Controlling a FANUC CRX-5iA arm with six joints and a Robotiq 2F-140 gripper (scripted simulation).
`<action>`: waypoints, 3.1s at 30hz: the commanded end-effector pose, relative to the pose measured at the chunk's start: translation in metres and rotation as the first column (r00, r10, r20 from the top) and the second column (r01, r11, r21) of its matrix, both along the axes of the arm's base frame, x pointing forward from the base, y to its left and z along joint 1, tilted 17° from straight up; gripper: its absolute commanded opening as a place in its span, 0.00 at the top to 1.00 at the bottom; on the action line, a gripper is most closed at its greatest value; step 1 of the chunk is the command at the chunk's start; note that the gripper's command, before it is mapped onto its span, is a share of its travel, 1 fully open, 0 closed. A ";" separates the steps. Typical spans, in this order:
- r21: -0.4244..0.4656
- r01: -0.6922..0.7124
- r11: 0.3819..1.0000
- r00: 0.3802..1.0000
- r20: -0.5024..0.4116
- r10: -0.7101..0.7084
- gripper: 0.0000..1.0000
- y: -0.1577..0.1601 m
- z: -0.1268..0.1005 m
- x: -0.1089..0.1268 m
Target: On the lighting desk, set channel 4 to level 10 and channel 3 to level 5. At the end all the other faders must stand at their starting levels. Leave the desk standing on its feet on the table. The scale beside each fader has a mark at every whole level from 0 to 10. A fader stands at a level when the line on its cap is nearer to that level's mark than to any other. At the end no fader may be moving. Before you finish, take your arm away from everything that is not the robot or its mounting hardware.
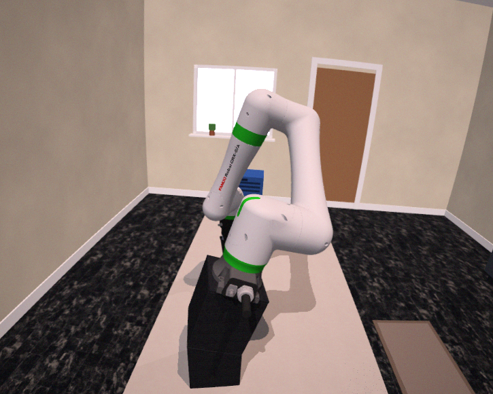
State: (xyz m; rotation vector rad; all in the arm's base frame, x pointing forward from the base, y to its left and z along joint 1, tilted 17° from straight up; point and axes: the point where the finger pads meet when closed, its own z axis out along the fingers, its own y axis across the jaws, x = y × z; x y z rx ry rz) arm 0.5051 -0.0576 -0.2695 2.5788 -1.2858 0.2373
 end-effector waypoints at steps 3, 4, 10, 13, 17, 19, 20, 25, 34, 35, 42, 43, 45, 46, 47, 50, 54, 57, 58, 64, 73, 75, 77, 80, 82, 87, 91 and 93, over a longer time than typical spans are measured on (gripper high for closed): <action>0.000 0.000 1.000 1.000 0.000 0.000 1.00 0.000 0.000 0.000; 0.000 0.000 1.000 1.000 0.000 0.000 1.00 0.000 0.000 0.000; 0.000 0.000 1.000 1.000 0.000 0.000 1.00 0.001 0.000 -0.001; 0.000 0.000 1.000 1.000 0.000 0.000 1.00 0.001 0.000 -0.001; 0.000 0.000 1.000 1.000 0.000 0.000 1.00 0.003 -0.001 -0.002; 0.000 0.000 1.000 1.000 0.000 0.000 1.00 0.004 -0.001 -0.003; 0.000 0.000 1.000 1.000 0.000 0.000 1.00 0.004 -0.001 -0.003; 0.000 0.000 1.000 1.000 0.000 0.000 1.00 0.005 -0.001 -0.003; 0.000 0.000 1.000 1.000 0.000 0.000 1.00 0.007 0.006 -0.004; 0.000 0.000 1.000 1.000 0.000 0.000 1.00 0.007 0.008 -0.004; 0.000 0.000 1.000 1.000 0.000 0.000 1.00 0.013 0.027 -0.004; 0.000 0.000 1.000 1.000 0.000 0.000 1.00 0.014 0.030 -0.004; 0.000 0.000 1.000 1.000 0.000 0.000 1.00 0.015 0.032 -0.005; 0.000 0.000 1.000 1.000 0.000 0.000 1.00 0.015 0.032 -0.005; 0.000 0.000 1.000 1.000 0.000 0.000 1.00 0.015 0.034 -0.005; 0.000 0.000 1.000 1.000 0.000 0.000 1.00 0.016 0.037 -0.005; 0.000 0.000 1.000 1.000 0.000 0.000 1.00 0.016 0.037 -0.005; 0.000 0.000 1.000 1.000 0.000 0.000 1.00 0.016 0.037 -0.005; 0.000 0.000 1.000 1.000 0.000 0.000 1.00 0.016 0.037 -0.005; 0.000 0.000 1.000 1.000 0.000 0.000 0.00 0.016 0.037 -0.005; 0.000 0.000 1.000 1.000 0.000 0.000 0.00 0.020 0.048 -0.005; 0.000 0.000 1.000 1.000 0.000 0.000 0.00 0.022 0.055 -0.005; 0.000 0.000 1.000 1.000 0.000 0.000 0.00 0.024 0.062 -0.006; 0.000 0.000 1.000 1.000 0.000 0.000 0.00 0.025 0.066 -0.006; 0.000 0.000 1.000 1.000 0.000 0.000 0.00 0.028 0.074 -0.006; 0.000 0.000 1.000 1.000 0.000 0.000 0.00 0.033 0.091 -0.007; 0.000 0.000 1.000 1.000 0.000 0.000 0.00 0.035 0.098 -0.007; 0.000 0.000 1.000 1.000 0.000 0.000 0.00 0.035 0.099 -0.007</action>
